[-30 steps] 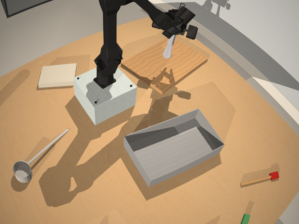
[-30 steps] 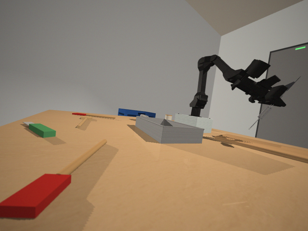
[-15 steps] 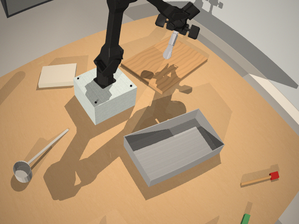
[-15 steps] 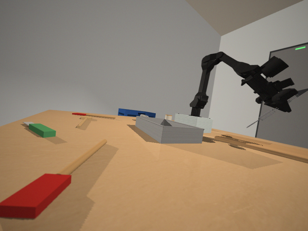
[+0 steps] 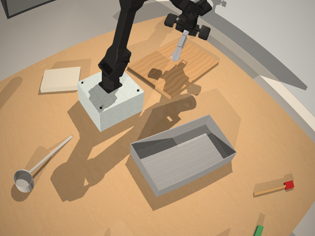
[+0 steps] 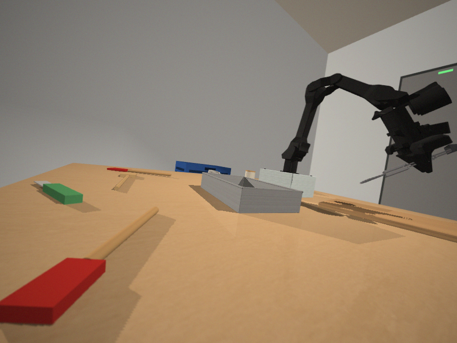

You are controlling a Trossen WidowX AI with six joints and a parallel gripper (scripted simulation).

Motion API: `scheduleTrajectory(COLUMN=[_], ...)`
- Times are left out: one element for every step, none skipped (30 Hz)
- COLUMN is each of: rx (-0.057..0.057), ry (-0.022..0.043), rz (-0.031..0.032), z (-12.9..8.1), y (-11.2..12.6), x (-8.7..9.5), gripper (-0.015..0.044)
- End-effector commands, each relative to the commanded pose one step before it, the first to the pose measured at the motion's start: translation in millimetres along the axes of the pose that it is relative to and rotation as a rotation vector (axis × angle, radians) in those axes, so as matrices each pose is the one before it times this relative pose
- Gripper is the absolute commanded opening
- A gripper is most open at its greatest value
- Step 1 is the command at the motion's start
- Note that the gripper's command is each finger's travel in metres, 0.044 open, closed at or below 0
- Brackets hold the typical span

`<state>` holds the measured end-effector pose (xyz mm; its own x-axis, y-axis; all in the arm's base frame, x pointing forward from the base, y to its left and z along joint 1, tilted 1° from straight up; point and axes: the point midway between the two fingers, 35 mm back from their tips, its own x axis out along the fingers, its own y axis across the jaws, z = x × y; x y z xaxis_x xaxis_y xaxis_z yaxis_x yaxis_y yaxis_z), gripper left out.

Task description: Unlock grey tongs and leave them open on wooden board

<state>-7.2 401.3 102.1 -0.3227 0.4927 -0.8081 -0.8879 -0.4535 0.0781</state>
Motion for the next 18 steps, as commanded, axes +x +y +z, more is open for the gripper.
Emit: scheduleTrajectory(rx=[-0.0166,-0.0016,-0.0018,-0.0020,-0.0023,-0.0024,-0.0023,-0.0027,-0.0029,-0.0031,-0.0033,-0.0035,-0.0036,-0.0038,-0.0040,-0.0042,-0.0041,-0.0045], ry=[0.06578,0.01775,0.01780,0.01785,0.01695,0.01792,0.01720,0.01730,0.01734,0.01737,0.01740,0.01743,0.01746,0.01749,0.01752,0.01754,0.01748,0.01759], rz=[-0.01043,-0.00112,-0.00113,-0.00115,-0.00110,-0.00118,-0.00139,-0.00117,-0.00118,-0.00121,-0.00123,-0.00125,-0.00128,-0.00130,-0.00133,-0.00136,-0.00137,-0.00143], z=[3.38,-0.22,-0.24,-0.25,-0.14,-0.29,-0.21,-0.31,-0.33,-0.35,-0.37,-0.39,-0.41,-0.43,-0.45,-0.47,-0.45,-0.52], y=[0.89,0.44,0.46,0.49,0.53,0.53,0.55,0.54,0.56,0.58,0.59,0.61,0.62,0.63,0.64,0.66,0.71,0.67], x=[0.06,0.36,0.31,0.25,0.18,0.15,0.11,0.05,0.00,-0.04,-0.09,-0.14,-0.18,-0.23,-0.27,-0.32,-0.38,-0.41], gripper=[-0.0150,-0.0150,-0.0150,-0.0150,-0.0150,-0.0150,-0.0150,-0.0150,-0.0150,-0.0150,-0.0150,-0.0150,-0.0150,-0.0150,-0.0150,-0.0150,-0.0150,-0.0150])
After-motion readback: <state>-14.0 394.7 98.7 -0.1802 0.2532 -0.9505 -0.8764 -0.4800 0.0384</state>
